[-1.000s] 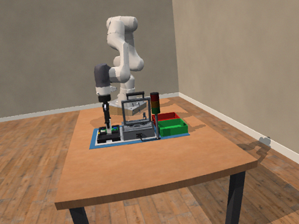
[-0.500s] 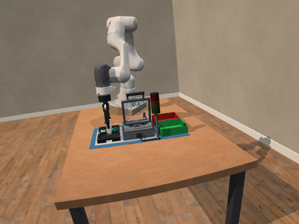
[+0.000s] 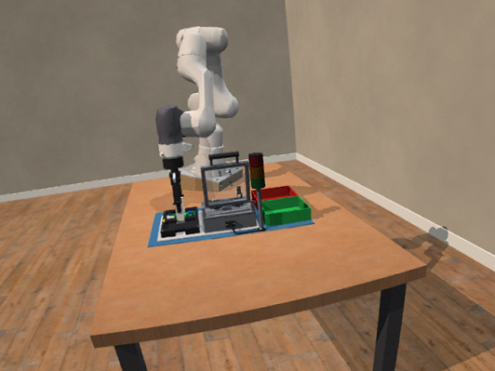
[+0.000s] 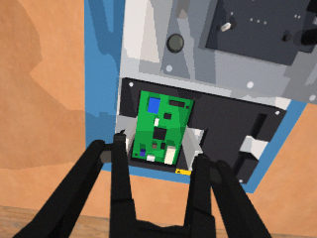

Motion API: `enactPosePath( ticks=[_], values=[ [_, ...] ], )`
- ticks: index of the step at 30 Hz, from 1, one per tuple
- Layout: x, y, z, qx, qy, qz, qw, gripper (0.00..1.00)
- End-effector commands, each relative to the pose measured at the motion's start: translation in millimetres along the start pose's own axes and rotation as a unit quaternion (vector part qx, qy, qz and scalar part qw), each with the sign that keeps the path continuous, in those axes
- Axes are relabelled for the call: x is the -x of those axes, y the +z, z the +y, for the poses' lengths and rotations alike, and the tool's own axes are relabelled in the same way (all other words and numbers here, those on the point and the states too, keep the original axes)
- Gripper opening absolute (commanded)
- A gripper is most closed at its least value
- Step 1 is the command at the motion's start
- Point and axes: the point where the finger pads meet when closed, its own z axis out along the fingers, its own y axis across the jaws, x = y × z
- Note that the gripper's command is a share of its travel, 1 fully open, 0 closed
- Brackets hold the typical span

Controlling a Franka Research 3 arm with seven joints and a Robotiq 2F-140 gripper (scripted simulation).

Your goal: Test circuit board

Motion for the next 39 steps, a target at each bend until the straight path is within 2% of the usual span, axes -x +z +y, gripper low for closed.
enactPosePath(
  ticks=[1,25,39],
  values=[
    [0.4,0.4,0.3,0.0,-0.001,-0.001,1.0,0.46],
    [0.4,-4.8,0.3,0.0,-0.001,-0.001,1.0,0.46],
    [0.3,-24.5,0.3,0.0,-0.001,-0.001,1.0,0.46]
  ],
)
